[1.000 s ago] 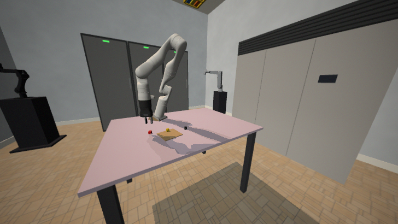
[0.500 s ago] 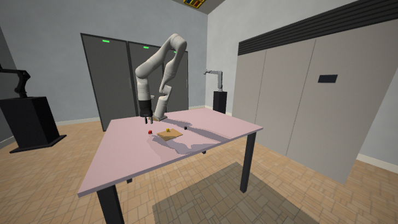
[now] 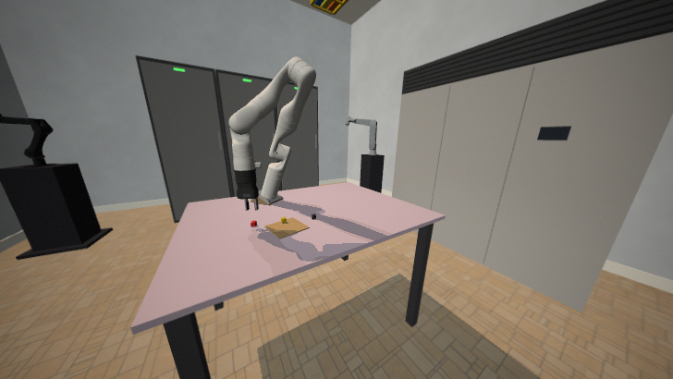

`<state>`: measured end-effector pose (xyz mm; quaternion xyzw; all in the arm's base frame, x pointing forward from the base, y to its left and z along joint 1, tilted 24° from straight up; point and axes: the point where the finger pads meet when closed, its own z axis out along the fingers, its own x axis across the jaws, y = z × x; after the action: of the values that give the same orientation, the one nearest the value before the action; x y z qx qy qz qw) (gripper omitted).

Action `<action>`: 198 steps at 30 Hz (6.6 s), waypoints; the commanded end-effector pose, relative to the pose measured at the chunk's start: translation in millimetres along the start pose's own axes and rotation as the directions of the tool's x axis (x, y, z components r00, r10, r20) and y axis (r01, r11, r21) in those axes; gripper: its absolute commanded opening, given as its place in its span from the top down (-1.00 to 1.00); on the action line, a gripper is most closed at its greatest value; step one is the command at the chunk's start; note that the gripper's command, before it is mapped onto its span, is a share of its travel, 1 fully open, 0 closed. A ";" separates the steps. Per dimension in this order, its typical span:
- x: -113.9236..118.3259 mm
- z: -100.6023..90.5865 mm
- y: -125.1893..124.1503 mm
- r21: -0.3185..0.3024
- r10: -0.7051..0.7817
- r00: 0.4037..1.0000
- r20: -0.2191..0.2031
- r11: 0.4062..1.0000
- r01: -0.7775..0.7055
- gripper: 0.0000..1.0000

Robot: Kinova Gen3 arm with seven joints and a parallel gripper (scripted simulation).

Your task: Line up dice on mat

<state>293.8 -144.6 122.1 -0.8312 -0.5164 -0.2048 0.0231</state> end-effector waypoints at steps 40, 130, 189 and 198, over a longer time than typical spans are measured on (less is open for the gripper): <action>-0.5 46.6 -0.5 0.002 0.002 1.000 0.001 1.000 -0.002 -0.40; -0.5 74.3 -0.6 0.002 0.002 1.000 0.001 1.000 -0.002 -0.40; -0.5 74.2 -0.6 0.002 0.002 1.000 0.001 1.000 -0.002 0.19; -0.5 69.6 -0.5 0.002 0.002 1.000 0.001 1.000 -0.002 0.19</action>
<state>314.6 -126.1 55.3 -0.8319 -0.5159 -0.2028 0.0261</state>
